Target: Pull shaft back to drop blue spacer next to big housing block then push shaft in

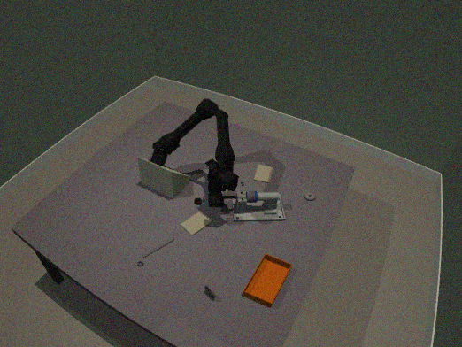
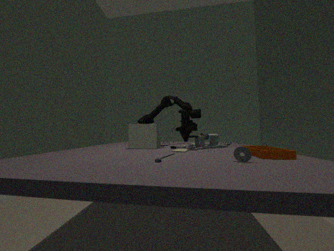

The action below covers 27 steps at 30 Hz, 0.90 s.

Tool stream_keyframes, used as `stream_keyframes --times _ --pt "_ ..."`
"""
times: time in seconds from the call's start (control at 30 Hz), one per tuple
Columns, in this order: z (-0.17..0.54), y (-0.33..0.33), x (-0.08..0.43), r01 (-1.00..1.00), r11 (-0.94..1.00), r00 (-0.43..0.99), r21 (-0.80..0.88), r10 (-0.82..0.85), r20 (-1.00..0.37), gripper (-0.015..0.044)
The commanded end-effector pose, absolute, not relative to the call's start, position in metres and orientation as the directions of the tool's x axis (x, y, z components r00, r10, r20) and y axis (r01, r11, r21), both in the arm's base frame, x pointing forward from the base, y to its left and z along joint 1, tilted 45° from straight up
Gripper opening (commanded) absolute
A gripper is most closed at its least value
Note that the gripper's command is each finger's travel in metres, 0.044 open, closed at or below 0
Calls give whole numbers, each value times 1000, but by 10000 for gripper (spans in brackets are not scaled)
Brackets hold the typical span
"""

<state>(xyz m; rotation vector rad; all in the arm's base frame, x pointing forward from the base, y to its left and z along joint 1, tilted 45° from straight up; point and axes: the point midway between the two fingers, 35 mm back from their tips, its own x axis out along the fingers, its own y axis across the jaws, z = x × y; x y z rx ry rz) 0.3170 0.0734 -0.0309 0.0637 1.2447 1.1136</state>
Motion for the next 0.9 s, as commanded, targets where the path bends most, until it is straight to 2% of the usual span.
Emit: stream_keyframes --times 0.0,0.87 --pt "-32 72 315 -629 513 -101 584 691 -716 0" --pt "-33 70 313 -629 513 -101 584 691 -716 0"
